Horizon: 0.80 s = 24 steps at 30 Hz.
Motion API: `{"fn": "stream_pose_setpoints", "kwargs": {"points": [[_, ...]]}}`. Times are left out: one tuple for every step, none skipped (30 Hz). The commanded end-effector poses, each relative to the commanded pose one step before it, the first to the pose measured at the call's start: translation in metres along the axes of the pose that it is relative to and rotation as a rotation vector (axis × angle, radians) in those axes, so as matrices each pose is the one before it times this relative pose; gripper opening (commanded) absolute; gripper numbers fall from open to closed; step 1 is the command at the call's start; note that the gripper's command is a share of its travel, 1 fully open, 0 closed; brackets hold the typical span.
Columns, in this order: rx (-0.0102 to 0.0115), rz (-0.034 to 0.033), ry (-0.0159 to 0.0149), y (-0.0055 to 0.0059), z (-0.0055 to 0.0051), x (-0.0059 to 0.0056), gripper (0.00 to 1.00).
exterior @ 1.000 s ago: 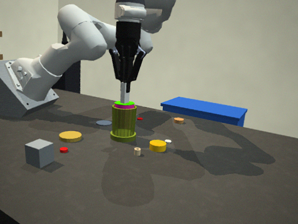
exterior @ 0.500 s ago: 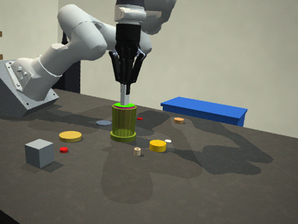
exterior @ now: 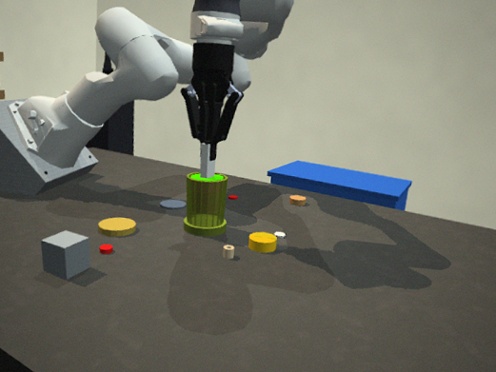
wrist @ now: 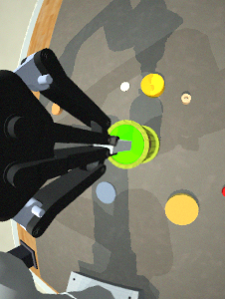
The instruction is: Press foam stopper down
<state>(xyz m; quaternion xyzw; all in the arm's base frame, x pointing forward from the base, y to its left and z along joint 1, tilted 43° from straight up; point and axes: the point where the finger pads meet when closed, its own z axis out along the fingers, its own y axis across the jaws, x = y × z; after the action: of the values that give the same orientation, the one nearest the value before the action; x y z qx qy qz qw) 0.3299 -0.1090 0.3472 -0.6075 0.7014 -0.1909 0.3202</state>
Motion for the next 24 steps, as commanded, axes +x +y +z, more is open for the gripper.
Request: {"fn": "stream_pose_setpoints", "kwargs": {"points": [[-0.00896, 0.01071, -0.01116, 0.00409, 0.00544, -0.00304, 0.00], [0.00000, 0.00000, 0.00001, 0.00008, 0.00042, -0.00006, 0.00], [0.00000, 0.00001, 0.00001, 0.00008, 0.00041, -0.00006, 0.00], [0.00000, 0.00000, 0.00000, 0.00007, 0.00039, -0.00006, 0.00], [0.00000, 0.00000, 0.00000, 0.00000, 0.00000, 0.00000, 0.00], [0.00000, 0.00000, 0.00000, 0.00000, 0.00000, 0.00000, 0.00], [0.00000, 0.00000, -0.00001, 0.00007, 0.00037, -0.00006, 0.00], [0.00000, 0.00000, 0.00000, 0.00006, 0.00035, -0.00006, 0.00], [0.00000, 0.00000, 0.00000, 0.00006, 0.00034, -0.00005, 0.00], [0.00000, 0.00000, 0.00000, 0.00006, 0.00032, -0.00005, 0.00], [0.00000, 0.00000, 0.00000, 0.00006, 0.00030, -0.00005, 0.00], [0.00000, 0.00000, 0.00000, 0.00005, 0.00028, -0.00005, 0.00], [0.00000, 0.00000, 0.00000, 0.00005, 0.00026, -0.00004, 0.00], [0.00000, 0.00000, 0.00000, 0.00005, 0.00025, -0.00004, 0.00], [0.00000, 0.00000, 0.00000, 0.00004, 0.00023, -0.00004, 0.00], [0.00000, 0.00000, 0.00000, 0.00004, 0.00021, -0.00003, 0.00], [0.00000, 0.00000, 0.00000, 0.00004, 0.00019, -0.00003, 0.00], [0.00000, 0.00000, 0.00000, 0.00003, 0.00018, -0.00003, 0.00], [0.00000, 0.00000, 0.00000, 0.00003, 0.00016, -0.00002, 0.00], [0.00000, 0.00000, 0.00000, 0.00003, 0.00014, -0.00002, 0.00], [0.00000, 0.00000, 0.00000, 0.00002, 0.00013, -0.00002, 0.00], [0.00000, 0.00000, 0.00000, 0.00000, 0.00000, 0.00000, 0.00], [0.00000, 0.00000, 0.00000, 0.00000, 0.00000, 0.00000, 0.00], [0.00000, 0.00000, 0.00000, 0.00002, 0.00011, -0.00002, 0.00]]}}
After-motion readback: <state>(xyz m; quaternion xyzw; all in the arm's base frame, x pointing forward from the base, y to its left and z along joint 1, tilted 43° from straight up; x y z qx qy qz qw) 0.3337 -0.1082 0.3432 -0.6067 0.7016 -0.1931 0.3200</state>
